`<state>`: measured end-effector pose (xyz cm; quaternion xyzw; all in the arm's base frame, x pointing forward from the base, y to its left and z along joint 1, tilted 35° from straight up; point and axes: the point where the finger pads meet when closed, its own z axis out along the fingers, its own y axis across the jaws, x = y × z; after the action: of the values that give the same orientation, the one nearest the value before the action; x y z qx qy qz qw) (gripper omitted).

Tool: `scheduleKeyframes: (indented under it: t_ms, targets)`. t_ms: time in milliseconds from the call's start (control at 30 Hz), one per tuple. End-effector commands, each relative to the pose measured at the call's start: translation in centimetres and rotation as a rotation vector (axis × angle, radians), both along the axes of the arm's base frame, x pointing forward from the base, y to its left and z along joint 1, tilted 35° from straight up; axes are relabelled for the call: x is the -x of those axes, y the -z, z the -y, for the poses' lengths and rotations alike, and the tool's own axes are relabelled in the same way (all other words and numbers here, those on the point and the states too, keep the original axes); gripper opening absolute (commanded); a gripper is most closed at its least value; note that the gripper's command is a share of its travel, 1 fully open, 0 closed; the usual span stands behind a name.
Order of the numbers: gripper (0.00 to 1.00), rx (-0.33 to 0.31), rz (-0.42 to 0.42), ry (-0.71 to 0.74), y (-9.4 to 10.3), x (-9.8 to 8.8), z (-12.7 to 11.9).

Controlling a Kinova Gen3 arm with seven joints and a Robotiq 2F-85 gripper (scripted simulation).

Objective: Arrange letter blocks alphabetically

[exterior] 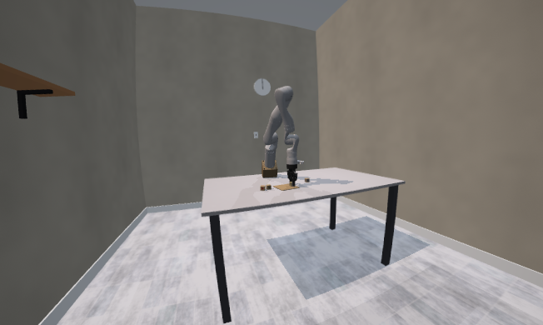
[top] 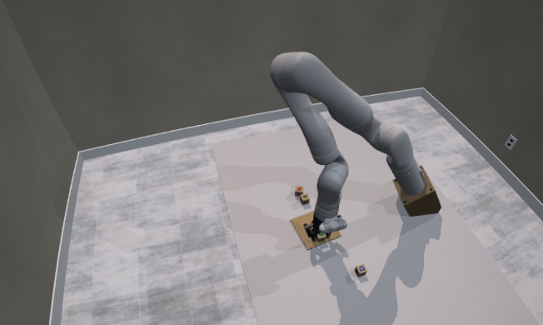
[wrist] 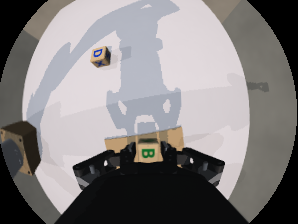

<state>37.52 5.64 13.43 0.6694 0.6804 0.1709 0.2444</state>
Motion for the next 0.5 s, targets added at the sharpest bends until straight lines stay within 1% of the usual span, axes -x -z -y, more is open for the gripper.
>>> scheduleKeyframes:
  t_ms: [0, 467]
  targets:
    - [0.46, 0.000, 0.001, 0.000, -0.03, -0.01, -0.02]
    - [0.46, 0.000, 0.001, 0.000, -0.21, 0.11, -0.03]
